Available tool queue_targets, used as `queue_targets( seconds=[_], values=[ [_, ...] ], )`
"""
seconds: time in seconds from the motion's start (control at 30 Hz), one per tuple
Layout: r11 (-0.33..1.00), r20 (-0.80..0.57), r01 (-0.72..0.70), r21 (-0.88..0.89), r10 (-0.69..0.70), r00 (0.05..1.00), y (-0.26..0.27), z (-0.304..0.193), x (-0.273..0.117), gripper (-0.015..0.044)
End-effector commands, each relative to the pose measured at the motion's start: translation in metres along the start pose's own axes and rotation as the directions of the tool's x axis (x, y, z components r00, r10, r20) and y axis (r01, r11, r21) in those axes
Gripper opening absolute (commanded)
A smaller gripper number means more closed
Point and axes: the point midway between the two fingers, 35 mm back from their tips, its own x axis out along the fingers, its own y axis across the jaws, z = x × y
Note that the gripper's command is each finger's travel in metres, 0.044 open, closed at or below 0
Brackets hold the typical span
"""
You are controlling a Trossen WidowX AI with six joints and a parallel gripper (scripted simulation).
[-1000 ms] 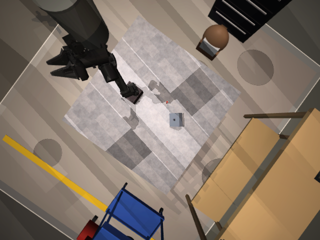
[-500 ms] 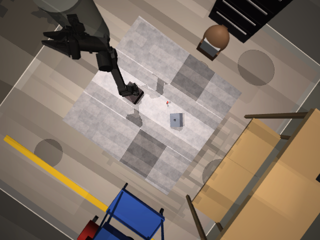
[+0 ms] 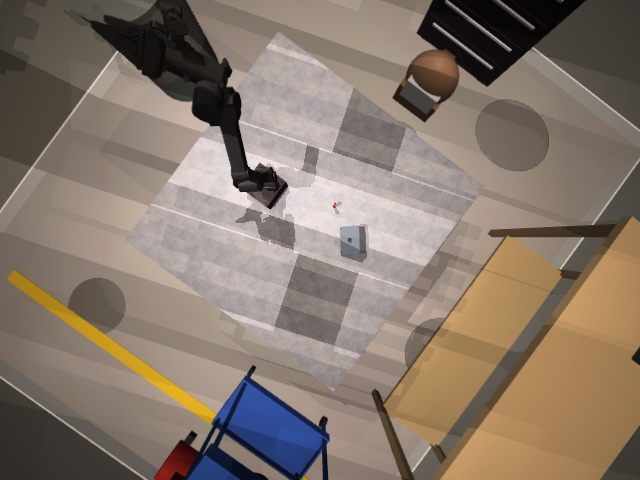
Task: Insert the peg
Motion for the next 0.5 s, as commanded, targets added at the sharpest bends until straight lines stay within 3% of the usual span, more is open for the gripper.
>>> queue_targets(
  seconds=[0.0,0.47],
  values=[
    [0.999,0.072,0.034,-0.021,-0.032,0.997,-0.014,0.017,-0.006,0.0440],
    [0.975,0.306,0.210,-0.068,-0.180,0.935,-0.065,0.082,-0.043,0.0440]
  ],
)
